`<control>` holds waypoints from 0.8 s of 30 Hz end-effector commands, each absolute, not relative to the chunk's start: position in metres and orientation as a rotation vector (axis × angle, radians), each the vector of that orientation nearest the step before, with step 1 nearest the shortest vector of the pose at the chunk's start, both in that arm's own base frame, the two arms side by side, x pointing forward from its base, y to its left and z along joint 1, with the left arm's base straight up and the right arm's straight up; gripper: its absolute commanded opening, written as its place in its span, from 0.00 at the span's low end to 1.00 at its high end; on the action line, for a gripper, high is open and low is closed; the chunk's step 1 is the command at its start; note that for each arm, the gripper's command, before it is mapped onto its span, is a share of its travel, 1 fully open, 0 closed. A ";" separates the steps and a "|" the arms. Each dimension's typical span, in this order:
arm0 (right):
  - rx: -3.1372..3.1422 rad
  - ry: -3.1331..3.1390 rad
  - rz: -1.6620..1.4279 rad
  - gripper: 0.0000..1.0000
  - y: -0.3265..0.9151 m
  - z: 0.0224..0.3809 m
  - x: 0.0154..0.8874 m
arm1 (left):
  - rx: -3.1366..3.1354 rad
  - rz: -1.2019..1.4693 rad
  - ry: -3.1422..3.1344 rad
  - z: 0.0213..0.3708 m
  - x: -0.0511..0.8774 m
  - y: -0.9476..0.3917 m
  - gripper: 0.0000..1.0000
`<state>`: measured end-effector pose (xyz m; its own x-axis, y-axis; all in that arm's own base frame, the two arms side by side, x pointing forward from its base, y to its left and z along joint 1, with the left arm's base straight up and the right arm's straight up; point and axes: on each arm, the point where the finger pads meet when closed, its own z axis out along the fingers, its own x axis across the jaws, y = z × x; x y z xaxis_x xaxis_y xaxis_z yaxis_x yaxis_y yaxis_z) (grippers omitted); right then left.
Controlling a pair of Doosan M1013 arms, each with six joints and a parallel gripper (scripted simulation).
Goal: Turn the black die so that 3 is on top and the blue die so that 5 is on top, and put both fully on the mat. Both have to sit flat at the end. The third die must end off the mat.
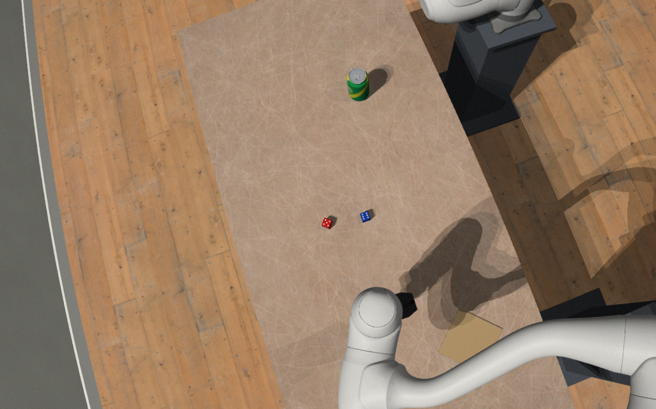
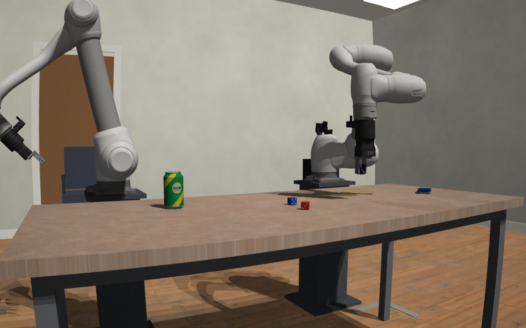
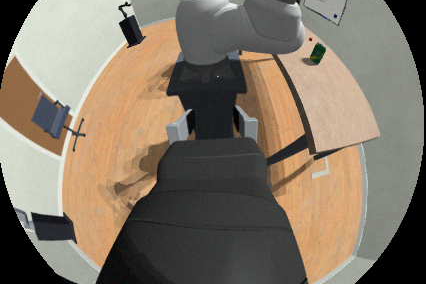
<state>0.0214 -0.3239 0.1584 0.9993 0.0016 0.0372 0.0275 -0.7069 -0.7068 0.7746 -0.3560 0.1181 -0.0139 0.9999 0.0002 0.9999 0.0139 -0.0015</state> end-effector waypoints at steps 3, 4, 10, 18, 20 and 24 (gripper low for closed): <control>-2.357 -0.020 -0.043 1.00 -0.324 0.159 0.022 | -2.141 0.000 -2.299 0.112 0.779 -0.355 0.49; -2.357 -0.020 -0.043 1.00 -0.324 0.159 0.022 | -2.126 0.000 -2.313 0.110 0.780 -0.355 0.49; -2.357 -0.020 -0.043 1.00 -0.324 0.159 0.022 | -2.125 -0.025 -2.332 0.109 0.781 -0.355 0.49; -2.357 -0.020 -0.043 1.00 -0.324 0.159 0.022 | -2.225 -0.340 -2.445 0.107 0.779 -0.355 0.49; -2.357 -0.020 -0.043 1.00 -0.324 0.159 0.022 | -2.237 -0.382 -2.458 0.107 0.779 -0.355 0.49; -2.357 -0.020 -0.043 1.00 -0.324 0.159 0.022 | -2.287 -0.615 -2.517 0.107 0.779 -0.354 0.49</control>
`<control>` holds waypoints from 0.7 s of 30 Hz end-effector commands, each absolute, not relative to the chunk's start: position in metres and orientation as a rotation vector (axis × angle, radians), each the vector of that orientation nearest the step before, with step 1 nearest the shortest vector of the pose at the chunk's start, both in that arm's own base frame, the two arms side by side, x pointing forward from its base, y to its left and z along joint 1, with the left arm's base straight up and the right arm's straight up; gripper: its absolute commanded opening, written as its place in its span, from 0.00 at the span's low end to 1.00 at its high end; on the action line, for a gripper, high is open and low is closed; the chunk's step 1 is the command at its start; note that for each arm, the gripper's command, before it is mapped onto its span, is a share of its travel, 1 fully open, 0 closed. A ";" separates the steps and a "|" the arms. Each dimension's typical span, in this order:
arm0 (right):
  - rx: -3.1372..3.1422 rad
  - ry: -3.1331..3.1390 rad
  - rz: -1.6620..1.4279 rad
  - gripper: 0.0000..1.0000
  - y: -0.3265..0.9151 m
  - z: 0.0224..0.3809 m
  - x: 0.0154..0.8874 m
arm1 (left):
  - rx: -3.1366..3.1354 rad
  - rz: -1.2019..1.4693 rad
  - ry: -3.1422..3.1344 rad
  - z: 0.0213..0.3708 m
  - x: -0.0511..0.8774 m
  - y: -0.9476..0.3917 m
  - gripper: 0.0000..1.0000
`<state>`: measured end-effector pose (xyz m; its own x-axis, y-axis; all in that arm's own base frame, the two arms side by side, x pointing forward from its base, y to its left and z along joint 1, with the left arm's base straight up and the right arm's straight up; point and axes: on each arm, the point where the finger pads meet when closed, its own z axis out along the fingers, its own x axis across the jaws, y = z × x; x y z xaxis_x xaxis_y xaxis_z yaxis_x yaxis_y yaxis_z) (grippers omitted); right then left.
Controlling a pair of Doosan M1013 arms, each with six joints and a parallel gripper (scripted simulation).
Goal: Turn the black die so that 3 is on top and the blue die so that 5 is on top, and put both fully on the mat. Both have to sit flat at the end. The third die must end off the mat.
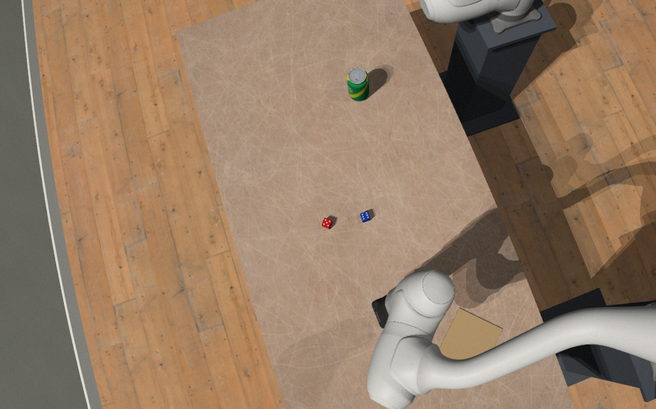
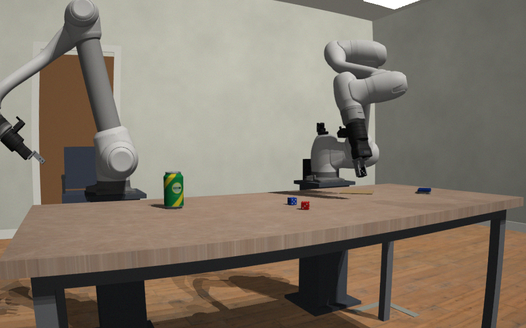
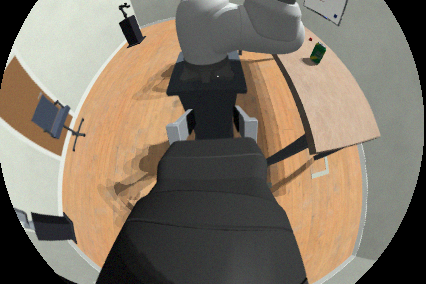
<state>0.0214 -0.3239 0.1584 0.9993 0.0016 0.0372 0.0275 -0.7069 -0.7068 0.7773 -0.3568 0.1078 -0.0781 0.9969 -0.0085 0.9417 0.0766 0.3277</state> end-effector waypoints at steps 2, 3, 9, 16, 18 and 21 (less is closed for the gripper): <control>-2.357 -0.020 -0.043 1.00 -0.324 0.159 0.022 | 1.836 0.556 2.013 0.107 0.777 -0.356 0.49; -2.357 -0.020 -0.043 1.00 -0.324 0.159 0.022 | 1.818 0.586 1.998 0.107 0.778 -0.354 0.49; -2.357 -0.020 -0.043 1.00 -0.324 0.159 0.022 | 1.735 0.708 1.906 0.107 0.777 -0.355 0.49; -2.357 -0.020 -0.043 1.00 -0.324 0.159 0.022 | 1.652 0.820 1.816 0.105 0.775 -0.354 0.49; -2.357 -0.020 -0.043 1.00 -0.324 0.159 0.022 | 1.630 0.849 1.793 0.104 0.774 -0.353 0.49; -2.357 -0.020 -0.043 1.00 -0.324 0.159 0.022 | 1.595 0.884 1.751 0.105 0.774 -0.355 0.49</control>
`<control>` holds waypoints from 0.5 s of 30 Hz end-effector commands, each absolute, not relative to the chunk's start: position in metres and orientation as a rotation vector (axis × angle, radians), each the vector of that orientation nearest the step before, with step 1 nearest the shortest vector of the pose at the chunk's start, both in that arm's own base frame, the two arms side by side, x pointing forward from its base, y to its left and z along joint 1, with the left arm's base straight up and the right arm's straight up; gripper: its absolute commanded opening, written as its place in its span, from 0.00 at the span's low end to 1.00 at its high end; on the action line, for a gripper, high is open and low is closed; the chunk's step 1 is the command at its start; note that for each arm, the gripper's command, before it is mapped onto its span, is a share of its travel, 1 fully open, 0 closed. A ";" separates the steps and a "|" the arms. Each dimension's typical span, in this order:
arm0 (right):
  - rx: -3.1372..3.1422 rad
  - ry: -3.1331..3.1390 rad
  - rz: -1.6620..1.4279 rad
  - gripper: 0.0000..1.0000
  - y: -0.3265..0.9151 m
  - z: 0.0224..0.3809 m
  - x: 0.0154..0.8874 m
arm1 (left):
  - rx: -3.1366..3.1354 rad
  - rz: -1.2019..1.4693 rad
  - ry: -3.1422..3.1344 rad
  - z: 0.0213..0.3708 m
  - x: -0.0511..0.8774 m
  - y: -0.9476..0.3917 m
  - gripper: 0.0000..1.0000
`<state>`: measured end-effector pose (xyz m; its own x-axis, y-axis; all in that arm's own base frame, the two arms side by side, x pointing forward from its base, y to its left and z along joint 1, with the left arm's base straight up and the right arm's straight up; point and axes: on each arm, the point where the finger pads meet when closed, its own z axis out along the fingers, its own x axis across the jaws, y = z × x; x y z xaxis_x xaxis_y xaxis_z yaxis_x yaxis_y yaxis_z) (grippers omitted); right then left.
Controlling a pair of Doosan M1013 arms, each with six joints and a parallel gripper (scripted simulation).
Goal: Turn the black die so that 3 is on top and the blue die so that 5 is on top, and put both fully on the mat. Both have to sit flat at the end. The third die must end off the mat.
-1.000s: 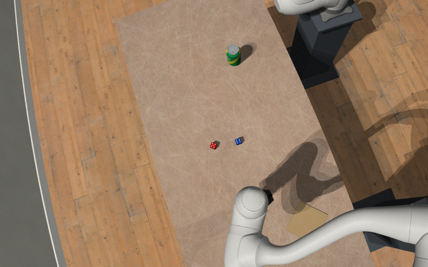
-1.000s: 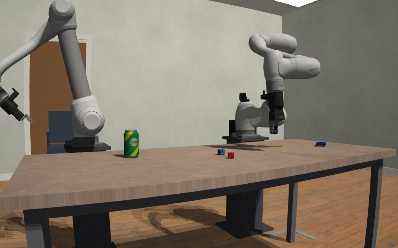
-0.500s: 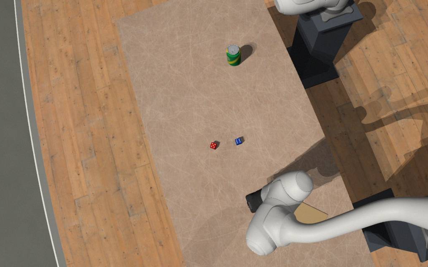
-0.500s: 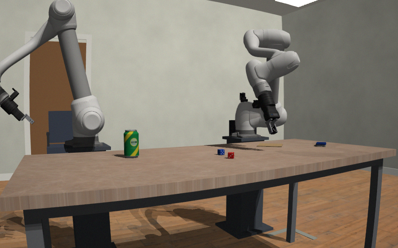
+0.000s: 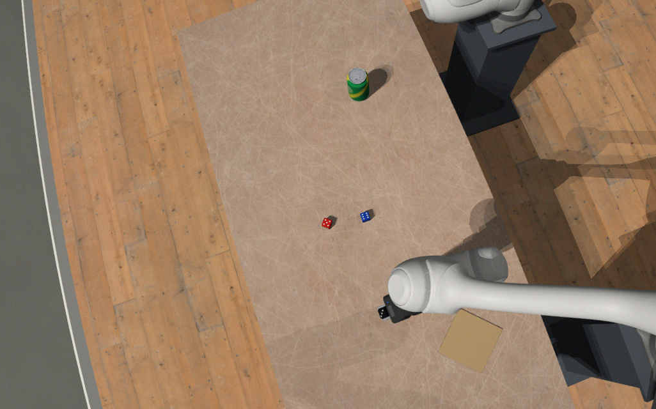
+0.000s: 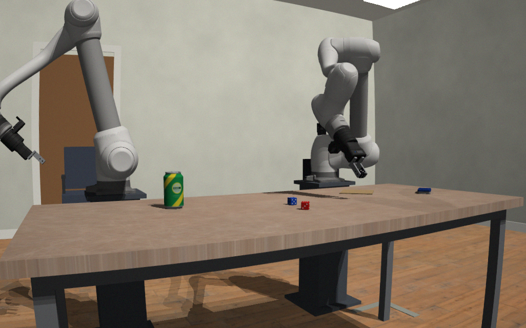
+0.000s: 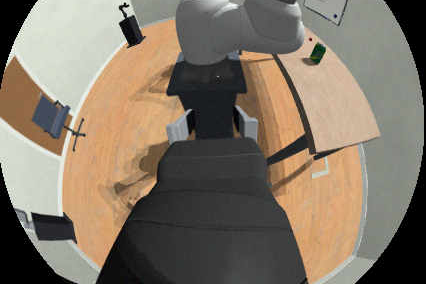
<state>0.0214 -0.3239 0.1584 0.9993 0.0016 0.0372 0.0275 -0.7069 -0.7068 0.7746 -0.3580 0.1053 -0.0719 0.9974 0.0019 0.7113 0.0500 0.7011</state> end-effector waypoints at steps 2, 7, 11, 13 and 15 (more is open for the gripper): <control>-2.357 -0.020 -0.043 1.00 -0.324 0.159 0.022 | 1.571 0.913 1.726 0.104 0.774 -0.355 0.49; -2.357 -0.020 -0.043 1.00 -0.324 0.159 0.022 | 1.523 0.966 1.673 0.104 0.774 -0.355 0.49; -2.357 -0.020 -0.043 1.00 -0.324 0.159 0.022 | 1.502 0.983 1.646 0.105 0.773 -0.357 0.49; -2.357 -0.020 -0.043 1.00 -0.324 0.159 0.022 | 1.498 0.985 1.641 0.106 0.773 -0.357 0.49; -2.357 -0.020 -0.043 1.00 -0.324 0.159 0.022 | 1.498 0.985 1.641 0.106 0.773 -0.357 0.49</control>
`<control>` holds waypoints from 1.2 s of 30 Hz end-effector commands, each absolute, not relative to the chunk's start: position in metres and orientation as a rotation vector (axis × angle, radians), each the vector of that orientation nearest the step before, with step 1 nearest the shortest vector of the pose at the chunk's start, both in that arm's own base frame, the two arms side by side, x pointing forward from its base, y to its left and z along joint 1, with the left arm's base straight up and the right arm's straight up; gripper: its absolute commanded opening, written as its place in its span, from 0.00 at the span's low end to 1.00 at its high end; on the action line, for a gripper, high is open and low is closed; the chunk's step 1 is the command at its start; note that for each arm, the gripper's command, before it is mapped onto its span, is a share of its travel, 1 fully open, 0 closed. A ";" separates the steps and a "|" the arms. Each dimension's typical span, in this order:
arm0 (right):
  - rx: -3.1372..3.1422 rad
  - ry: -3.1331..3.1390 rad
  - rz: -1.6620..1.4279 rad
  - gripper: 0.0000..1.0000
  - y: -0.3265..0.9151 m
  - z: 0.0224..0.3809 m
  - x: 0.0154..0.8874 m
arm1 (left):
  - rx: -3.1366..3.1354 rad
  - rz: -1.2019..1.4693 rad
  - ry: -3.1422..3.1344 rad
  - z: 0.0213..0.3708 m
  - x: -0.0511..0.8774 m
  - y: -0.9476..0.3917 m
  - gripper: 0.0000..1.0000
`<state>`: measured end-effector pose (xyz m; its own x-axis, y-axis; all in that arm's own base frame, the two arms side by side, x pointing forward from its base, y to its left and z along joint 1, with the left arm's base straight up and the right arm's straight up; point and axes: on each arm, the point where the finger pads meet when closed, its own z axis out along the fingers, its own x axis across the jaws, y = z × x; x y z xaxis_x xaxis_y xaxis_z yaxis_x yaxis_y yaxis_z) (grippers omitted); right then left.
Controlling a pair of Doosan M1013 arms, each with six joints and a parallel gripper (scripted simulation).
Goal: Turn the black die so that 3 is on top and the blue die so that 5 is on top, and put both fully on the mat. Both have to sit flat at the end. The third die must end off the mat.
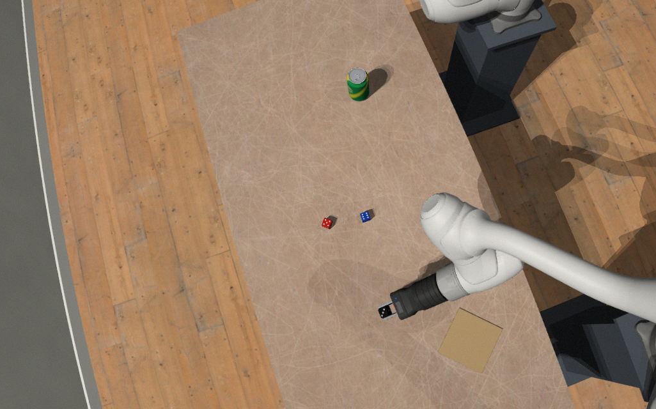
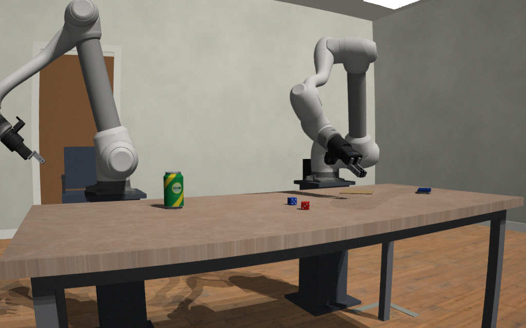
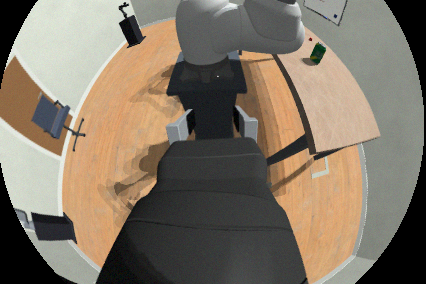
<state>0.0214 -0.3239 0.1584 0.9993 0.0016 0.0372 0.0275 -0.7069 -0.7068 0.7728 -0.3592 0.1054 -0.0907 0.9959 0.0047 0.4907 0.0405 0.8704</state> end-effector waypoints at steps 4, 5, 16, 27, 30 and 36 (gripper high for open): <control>-2.357 -0.020 -0.043 1.00 -0.324 0.159 0.022 | 1.498 0.986 1.642 0.104 0.773 -0.357 0.49; -2.357 -0.020 -0.043 1.00 -0.324 0.159 0.022 | 1.498 0.986 1.642 0.103 0.773 -0.357 0.49; -2.357 -0.020 -0.043 1.00 -0.324 0.159 0.022 | 1.498 0.987 1.643 0.080 0.773 -0.357 0.49; -2.357 -0.020 -0.043 1.00 -0.324 0.159 0.022 | 1.498 0.987 1.643 0.047 0.773 -0.357 0.49; -2.357 -0.020 -0.043 1.00 -0.324 0.159 0.022 | 1.498 0.987 1.643 0.040 0.773 -0.356 0.49; -2.357 -0.020 -0.043 1.00 -0.324 0.159 0.022 | 1.498 0.987 1.643 0.033 0.773 -0.356 0.49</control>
